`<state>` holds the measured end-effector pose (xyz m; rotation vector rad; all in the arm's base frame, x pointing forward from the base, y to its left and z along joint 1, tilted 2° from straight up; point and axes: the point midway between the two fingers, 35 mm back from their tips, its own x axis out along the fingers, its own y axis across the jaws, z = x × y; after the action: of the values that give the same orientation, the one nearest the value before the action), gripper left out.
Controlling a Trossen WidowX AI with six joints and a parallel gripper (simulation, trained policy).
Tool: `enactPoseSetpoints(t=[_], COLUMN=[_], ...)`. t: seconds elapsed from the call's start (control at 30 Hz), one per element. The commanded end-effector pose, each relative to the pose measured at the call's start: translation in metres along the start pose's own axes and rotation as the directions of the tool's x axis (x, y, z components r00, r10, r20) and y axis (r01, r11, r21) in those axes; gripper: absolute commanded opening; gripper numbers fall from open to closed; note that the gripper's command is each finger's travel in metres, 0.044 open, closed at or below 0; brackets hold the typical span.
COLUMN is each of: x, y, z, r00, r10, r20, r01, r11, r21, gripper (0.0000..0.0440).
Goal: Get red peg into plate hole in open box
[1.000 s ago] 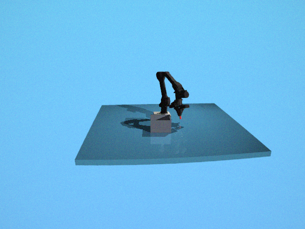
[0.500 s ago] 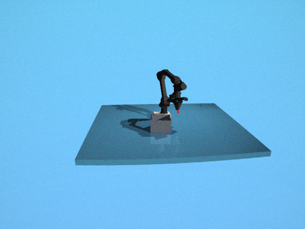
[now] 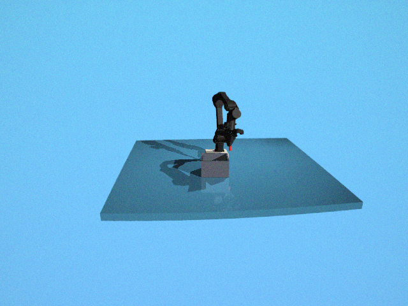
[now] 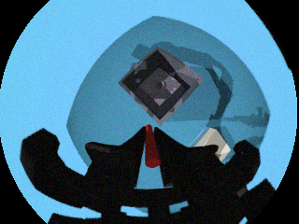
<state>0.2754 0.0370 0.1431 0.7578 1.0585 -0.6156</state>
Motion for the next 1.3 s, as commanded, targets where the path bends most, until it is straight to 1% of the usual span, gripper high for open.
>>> enactPoseSetpoints(t=[0.0,0.4,0.67,0.87,1.1,1.17,1.2,1.27], x=[0.001,0.02,0.037,0.051,0.074,0.081,0.084,0.091], y=[0.001,-0.006,-0.01,-0.013,-0.017,-0.018,-0.019,-0.02], z=[0.016,0.057,0.08,0.091,0.095,0.095,0.095,0.096], r00=[1.0,0.997,0.996,0.996,0.995,0.994,0.993,0.992], r10=[-0.002,-0.037,-0.058,-0.075,-0.1,-0.111,-0.116,-0.126], r20=[0.024,0.061,0.06,0.04,0.003,-0.007,-0.012,-0.02], r01=[0.002,0.031,0.05,0.068,0.098,0.111,0.117,0.128], r11=[1.0,0.996,0.99,0.987,0.984,0.983,0.983,0.983], r21=[0.017,0.089,0.13,0.148,0.151,0.146,0.142,0.132], gripper=[0.0,0.0,0.0005,0.0011,0.0011,0.0022,0.0038,0.0087])
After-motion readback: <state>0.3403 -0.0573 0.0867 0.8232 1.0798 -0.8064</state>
